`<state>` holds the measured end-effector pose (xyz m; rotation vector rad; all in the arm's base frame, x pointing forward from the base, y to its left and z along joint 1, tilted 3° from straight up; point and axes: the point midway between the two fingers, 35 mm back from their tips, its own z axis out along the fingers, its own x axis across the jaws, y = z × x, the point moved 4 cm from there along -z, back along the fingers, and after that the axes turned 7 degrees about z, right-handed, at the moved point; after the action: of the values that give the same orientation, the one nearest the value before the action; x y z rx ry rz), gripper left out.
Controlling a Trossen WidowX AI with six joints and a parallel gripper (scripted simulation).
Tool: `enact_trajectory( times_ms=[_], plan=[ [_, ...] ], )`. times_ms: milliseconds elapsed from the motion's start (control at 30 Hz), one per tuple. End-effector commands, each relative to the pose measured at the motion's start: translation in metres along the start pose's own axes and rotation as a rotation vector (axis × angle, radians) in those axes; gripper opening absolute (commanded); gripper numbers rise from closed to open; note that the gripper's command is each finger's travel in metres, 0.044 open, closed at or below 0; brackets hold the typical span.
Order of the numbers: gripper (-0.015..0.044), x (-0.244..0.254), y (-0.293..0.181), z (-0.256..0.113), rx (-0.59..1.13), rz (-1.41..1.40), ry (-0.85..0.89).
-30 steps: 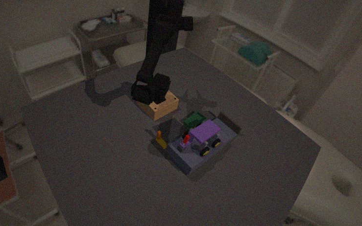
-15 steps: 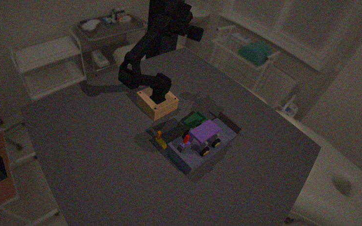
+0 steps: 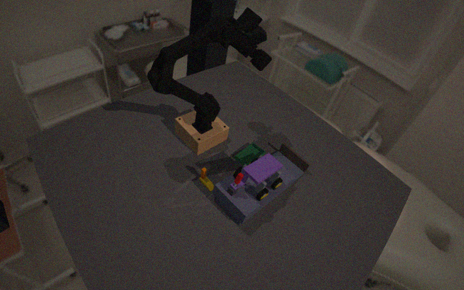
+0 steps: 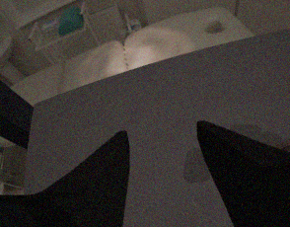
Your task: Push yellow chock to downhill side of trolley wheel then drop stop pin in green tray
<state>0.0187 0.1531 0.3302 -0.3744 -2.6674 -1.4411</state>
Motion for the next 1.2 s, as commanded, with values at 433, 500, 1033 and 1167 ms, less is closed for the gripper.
enact_trajectory(
  times_ms=[433,500,1033,1167],
  plan=[
    [0.0190,-0.086,-0.013,0.025,0.079,0.478,-0.382],
    [0.0190,-0.097,-0.016,0.025,0.083,0.537,-0.424],
    [0.0190,-0.176,-0.055,0.009,0.076,1.028,-0.743],
    [0.0190,-0.193,-0.068,0.000,0.066,1.152,-0.816]
  ],
)
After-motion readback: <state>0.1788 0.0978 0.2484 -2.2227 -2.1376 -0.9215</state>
